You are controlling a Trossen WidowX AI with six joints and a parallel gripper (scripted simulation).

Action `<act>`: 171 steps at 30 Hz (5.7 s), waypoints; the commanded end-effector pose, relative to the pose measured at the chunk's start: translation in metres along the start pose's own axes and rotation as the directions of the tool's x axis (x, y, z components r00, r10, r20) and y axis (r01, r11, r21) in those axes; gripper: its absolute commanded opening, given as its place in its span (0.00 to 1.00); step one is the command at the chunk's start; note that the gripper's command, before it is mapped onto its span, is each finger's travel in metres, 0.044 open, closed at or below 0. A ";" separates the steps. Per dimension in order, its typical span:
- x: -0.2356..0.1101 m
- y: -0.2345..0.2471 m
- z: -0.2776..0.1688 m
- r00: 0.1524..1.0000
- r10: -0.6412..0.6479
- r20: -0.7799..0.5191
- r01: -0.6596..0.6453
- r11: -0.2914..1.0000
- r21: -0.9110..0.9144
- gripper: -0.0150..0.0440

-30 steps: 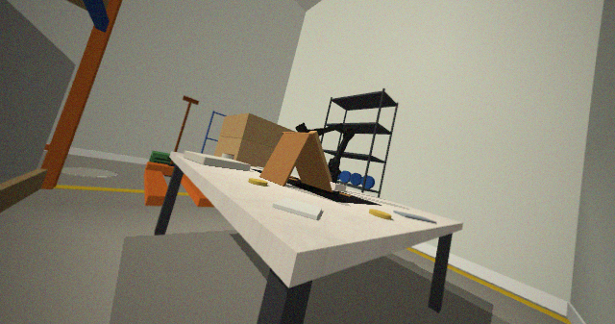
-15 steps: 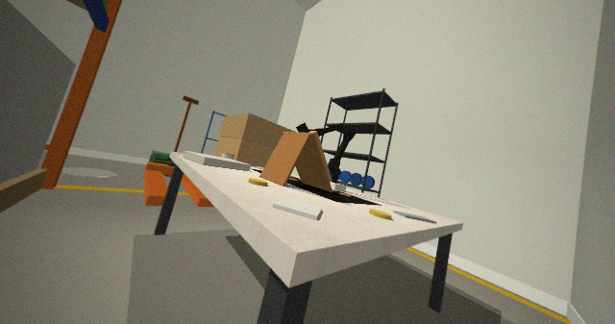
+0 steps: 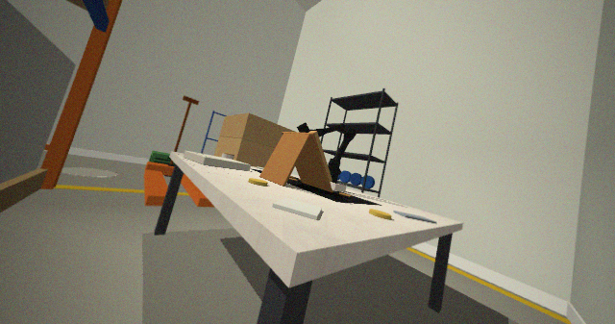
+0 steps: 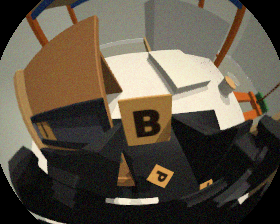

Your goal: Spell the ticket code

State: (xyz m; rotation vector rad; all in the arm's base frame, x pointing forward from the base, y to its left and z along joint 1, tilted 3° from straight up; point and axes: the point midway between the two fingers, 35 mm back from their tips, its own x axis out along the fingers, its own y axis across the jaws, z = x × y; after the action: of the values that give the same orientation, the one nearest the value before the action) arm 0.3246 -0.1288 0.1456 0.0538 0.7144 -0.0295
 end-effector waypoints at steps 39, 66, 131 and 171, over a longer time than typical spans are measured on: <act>0.001 0.022 -0.002 1.000 0.000 -0.005 0.000 1.000 0.006 0.25; 0.001 0.035 -0.002 1.000 0.000 -0.004 0.000 1.000 0.007 0.25; 0.000 0.065 0.000 1.000 0.002 -0.004 -0.002 1.000 0.009 0.25; 0.000 0.087 -0.002 1.000 0.003 -0.004 -0.003 1.000 0.011 0.25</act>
State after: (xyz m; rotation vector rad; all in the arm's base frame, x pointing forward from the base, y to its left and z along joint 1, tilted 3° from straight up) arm 0.3287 -0.0434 0.1492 0.0622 0.7149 -0.0261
